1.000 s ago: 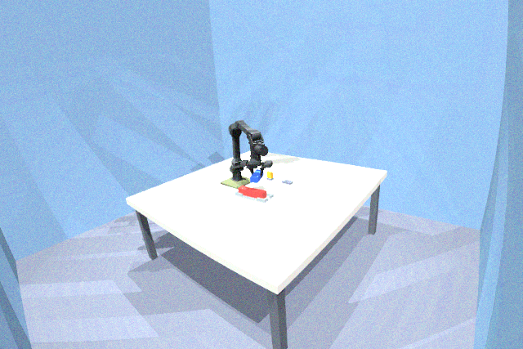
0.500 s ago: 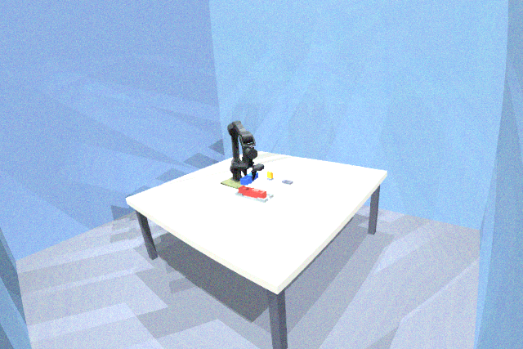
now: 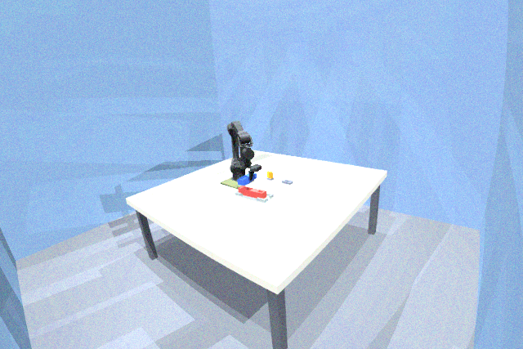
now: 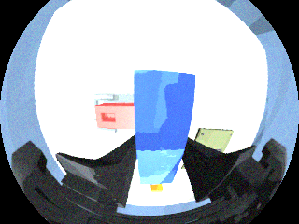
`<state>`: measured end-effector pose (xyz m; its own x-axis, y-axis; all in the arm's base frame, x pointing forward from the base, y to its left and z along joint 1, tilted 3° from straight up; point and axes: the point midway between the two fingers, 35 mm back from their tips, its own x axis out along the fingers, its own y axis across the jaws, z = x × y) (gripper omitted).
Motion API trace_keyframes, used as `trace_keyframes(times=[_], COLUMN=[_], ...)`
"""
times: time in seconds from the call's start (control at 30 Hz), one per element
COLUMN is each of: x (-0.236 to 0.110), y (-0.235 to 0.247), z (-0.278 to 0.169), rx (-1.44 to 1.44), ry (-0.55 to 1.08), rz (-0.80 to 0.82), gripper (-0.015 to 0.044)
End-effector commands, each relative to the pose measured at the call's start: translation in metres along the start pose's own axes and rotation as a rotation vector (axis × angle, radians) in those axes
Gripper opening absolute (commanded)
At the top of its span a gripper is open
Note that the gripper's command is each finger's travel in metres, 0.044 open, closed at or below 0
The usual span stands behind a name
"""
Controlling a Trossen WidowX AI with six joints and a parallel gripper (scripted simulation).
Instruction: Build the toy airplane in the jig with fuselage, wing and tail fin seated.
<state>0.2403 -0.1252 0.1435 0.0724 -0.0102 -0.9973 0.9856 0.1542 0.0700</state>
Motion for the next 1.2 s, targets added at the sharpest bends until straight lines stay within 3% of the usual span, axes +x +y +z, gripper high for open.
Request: trace_keyframes(times=[0.0,0.4,1.17], x=[0.000,0.001,0.037], y=[0.001,0.002,0.002], z=[0.000,-0.001,-0.001], rx=[0.007,0.007,0.007], ry=[0.003,0.003,0.003], rz=[0.005,0.006,0.006], gripper=[0.0195,0.0195,0.0195])
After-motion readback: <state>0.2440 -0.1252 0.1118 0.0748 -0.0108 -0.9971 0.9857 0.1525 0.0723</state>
